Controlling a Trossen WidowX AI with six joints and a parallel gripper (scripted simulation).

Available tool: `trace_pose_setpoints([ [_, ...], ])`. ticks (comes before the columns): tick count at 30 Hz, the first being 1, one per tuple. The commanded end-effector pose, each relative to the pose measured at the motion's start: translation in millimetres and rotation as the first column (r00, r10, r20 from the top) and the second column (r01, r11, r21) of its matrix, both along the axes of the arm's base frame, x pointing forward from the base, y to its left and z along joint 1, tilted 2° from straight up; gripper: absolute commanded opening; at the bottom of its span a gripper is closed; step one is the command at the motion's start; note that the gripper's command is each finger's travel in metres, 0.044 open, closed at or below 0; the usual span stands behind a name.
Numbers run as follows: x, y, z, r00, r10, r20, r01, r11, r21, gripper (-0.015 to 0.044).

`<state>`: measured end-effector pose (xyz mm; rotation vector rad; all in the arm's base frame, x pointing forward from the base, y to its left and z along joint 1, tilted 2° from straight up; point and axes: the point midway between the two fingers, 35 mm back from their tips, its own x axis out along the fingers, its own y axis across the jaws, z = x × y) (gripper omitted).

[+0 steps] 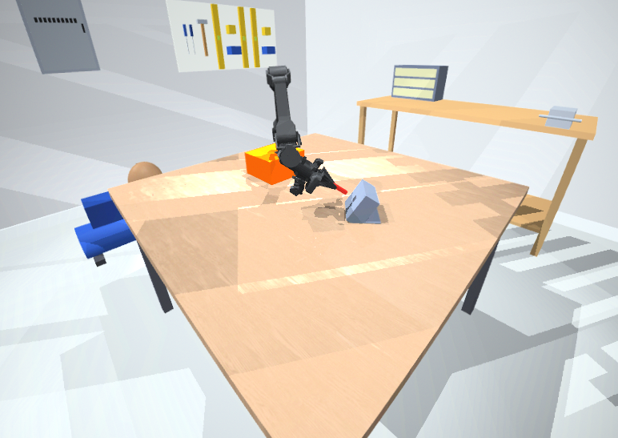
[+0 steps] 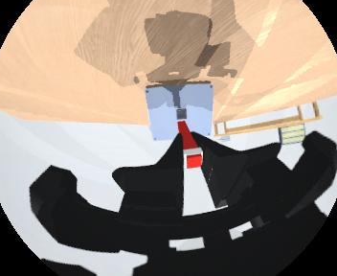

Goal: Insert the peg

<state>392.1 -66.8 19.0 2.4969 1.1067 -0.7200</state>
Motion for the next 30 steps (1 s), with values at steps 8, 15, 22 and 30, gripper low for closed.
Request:
trace_pose_setpoints([
  [8,-2.1,5.1,-9.2,1.000,-0.005,-0.019,0.006,1.000,0.025,0.0000],
  [15,-2.0,5.1,-9.3,1.000,-0.005,-0.019,0.006,1.000,0.025,0.0000],
  [22,0.4,6.7,-10.5,1.000,-0.005,-0.018,0.006,1.000,0.025,0.0000],
  [30,7.4,12.9,-14.4,1.000,-0.005,-0.017,0.005,1.000,0.026,0.0000],
])
